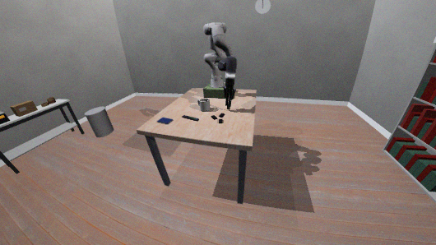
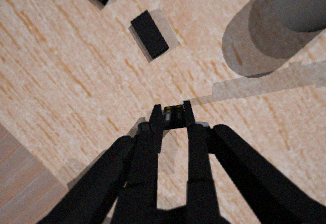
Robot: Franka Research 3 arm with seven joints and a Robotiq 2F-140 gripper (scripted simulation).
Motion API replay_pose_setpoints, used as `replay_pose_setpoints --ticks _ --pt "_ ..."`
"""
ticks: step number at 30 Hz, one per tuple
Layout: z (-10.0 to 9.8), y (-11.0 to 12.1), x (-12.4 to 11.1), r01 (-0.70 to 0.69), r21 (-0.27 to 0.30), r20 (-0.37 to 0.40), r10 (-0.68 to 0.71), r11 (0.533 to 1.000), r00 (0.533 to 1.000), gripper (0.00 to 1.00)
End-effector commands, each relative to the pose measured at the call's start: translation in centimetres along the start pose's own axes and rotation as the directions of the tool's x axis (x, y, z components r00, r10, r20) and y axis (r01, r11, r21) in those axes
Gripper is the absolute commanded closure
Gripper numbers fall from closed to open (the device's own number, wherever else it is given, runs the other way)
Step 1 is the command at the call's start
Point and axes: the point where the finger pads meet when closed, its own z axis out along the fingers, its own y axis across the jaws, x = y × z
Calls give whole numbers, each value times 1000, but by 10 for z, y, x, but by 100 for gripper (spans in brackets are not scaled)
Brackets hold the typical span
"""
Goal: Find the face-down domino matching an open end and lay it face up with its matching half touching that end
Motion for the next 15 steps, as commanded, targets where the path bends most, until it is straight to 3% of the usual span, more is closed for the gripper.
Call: replay_pose_setpoints --ticks 1,15 --pt "-1 -1 -1 -54 6 -32 54 999 998 77" --pt "-2 -1 -7 -54 6 -117 54 999 992 77"
